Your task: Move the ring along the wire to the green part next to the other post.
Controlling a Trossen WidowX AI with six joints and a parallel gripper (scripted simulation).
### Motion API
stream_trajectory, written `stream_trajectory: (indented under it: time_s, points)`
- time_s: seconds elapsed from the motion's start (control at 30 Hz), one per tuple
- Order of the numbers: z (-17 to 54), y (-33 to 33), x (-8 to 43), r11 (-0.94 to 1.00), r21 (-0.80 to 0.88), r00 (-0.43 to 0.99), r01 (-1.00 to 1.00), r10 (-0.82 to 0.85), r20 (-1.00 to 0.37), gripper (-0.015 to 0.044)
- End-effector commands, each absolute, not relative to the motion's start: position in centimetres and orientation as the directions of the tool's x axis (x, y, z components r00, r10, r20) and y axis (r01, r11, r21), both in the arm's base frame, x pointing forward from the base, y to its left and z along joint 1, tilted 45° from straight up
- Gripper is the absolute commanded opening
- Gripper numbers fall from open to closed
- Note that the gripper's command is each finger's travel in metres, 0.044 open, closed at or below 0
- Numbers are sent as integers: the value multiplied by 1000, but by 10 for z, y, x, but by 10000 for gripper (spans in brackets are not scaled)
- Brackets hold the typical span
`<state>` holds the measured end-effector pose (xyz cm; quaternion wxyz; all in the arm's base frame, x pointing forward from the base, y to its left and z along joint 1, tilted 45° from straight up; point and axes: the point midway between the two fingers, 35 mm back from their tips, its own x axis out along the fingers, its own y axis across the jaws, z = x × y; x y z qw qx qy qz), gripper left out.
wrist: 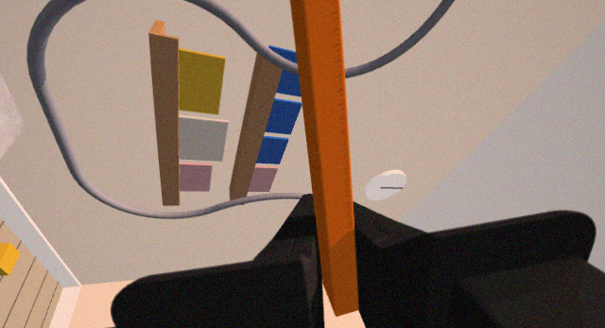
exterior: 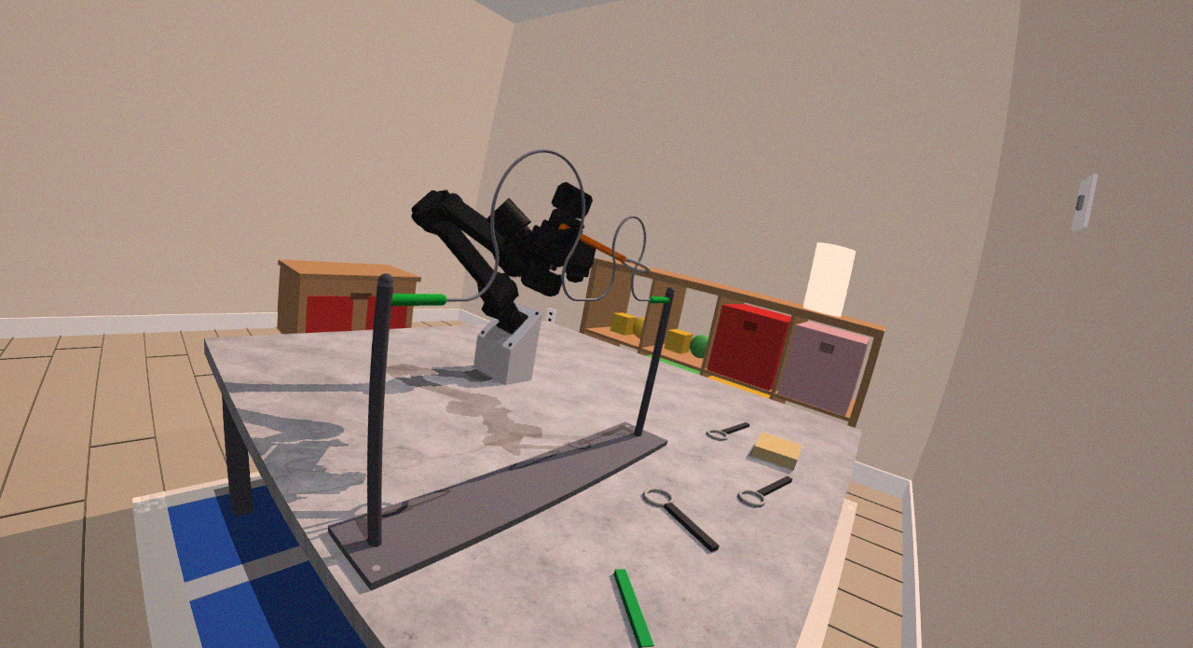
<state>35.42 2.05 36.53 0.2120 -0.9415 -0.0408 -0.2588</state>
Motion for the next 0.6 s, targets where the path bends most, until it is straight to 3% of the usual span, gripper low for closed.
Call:
stream_trajectory:
  time_s: [0.0, 0.57]
  points:
    - [358, 11, 355, -882, -433, 867, 187, -59, 495, -150]
    - [321, -32, 359, -661, -730, 880, 176, -226, 417, -150]
